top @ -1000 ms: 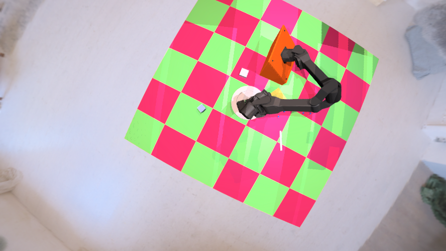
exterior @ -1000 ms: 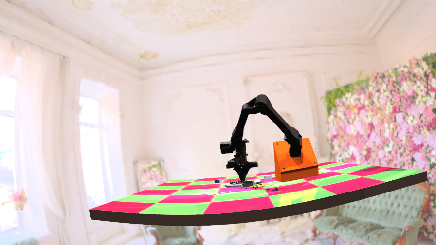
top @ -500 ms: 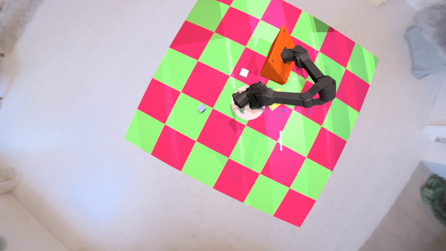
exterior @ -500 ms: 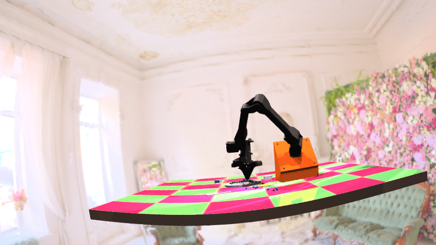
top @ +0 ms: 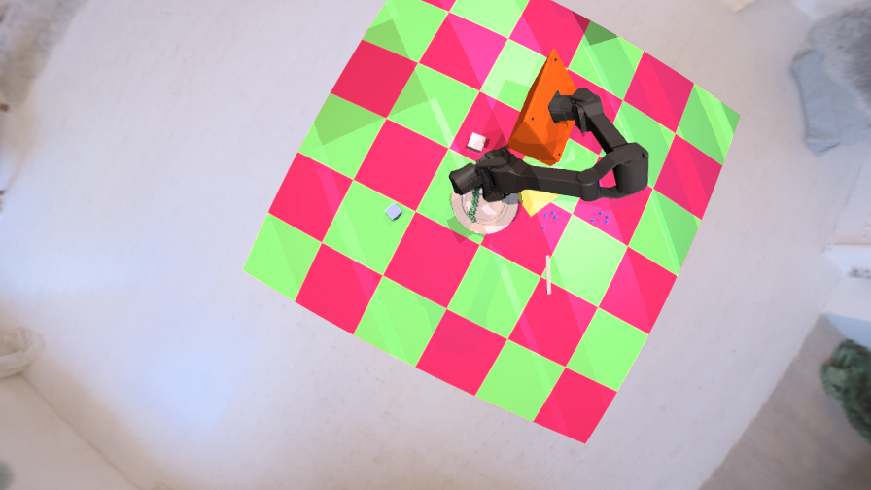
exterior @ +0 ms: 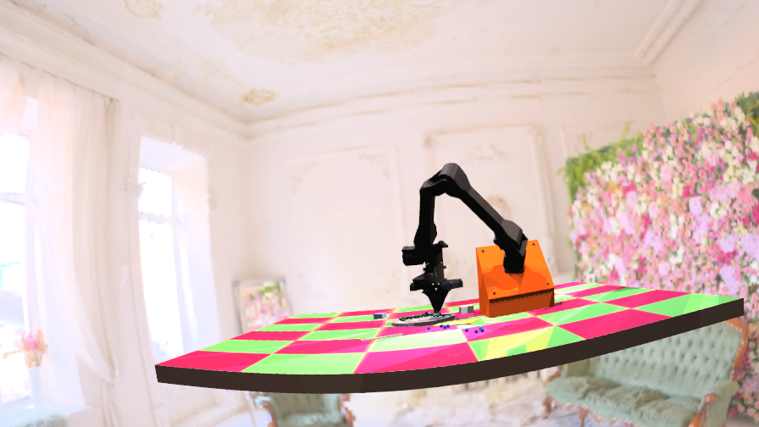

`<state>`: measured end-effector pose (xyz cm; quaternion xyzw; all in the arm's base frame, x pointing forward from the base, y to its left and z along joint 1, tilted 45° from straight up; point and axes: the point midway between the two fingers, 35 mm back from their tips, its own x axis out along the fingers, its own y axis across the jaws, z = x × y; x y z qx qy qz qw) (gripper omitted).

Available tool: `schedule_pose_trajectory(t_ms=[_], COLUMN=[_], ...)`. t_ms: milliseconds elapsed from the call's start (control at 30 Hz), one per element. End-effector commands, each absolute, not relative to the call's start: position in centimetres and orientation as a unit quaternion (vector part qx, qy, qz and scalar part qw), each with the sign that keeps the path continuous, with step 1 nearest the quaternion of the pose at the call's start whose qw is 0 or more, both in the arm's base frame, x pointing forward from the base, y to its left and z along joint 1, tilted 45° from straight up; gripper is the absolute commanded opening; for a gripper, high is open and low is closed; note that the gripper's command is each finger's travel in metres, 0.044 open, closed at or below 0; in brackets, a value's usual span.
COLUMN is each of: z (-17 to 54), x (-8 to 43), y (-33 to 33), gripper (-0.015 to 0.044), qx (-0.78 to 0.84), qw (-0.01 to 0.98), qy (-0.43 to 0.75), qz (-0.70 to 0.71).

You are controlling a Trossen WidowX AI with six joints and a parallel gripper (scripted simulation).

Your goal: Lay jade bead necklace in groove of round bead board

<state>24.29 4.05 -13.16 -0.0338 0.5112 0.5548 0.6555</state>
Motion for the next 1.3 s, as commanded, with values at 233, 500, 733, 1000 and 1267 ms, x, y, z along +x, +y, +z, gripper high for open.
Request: schedule_pose_trajectory(t_ms=[233,500,733,1000,1267], z=[-13.49,-13.97,-13.97,-13.97,-13.79], x=[23.81,23.70,23.70,23.70,24.13], y=[4.12,4.60,4.60,4.60,4.21], gripper=[0.0000,0.0000,0.0000,0.0000,0.0158], qx=[-0.035,-0.035,-0.035,-0.035,-0.039], qw=[0.652,0.652,0.652,0.652,0.657], qy=[0.514,0.514,0.514,0.514,0.511], qz=[0.557,0.557,0.557,0.557,0.554])
